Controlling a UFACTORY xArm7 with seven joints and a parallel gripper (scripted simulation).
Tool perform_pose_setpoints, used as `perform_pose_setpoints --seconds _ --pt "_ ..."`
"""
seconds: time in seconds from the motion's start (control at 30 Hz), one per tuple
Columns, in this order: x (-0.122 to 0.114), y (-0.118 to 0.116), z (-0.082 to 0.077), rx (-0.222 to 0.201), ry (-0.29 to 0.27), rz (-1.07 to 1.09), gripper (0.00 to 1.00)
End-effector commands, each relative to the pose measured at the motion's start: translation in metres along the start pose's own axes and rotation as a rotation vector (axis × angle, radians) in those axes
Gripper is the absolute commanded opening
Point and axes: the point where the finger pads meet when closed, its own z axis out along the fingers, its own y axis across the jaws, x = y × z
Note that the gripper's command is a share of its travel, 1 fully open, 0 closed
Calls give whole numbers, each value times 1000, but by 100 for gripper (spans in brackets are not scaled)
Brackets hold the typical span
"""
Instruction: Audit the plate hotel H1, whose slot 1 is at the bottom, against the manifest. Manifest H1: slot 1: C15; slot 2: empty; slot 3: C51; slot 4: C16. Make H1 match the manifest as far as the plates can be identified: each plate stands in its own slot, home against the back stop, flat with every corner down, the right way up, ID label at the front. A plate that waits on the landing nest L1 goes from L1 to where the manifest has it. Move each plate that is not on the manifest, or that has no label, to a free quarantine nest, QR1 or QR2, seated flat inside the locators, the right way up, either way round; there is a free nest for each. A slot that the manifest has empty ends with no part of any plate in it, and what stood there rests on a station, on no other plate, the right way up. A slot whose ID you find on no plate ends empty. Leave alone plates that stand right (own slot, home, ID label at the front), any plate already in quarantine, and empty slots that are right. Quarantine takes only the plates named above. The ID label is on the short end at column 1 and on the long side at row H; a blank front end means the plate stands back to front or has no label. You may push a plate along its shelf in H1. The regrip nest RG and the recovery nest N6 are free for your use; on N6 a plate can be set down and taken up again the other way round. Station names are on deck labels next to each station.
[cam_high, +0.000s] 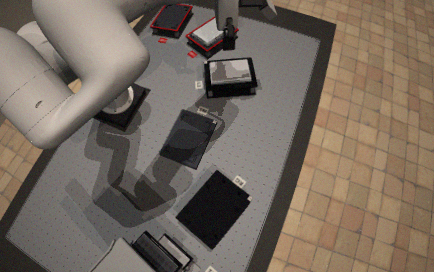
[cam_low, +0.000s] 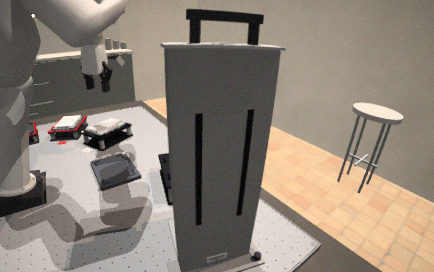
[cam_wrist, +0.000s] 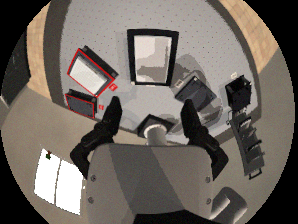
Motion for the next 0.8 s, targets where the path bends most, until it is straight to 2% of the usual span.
perform_pose_setpoints --seconds 0.0,0.77 --pt "1 0 5 1 2 0 100" --pt "1 0 40 0 2 0 100"
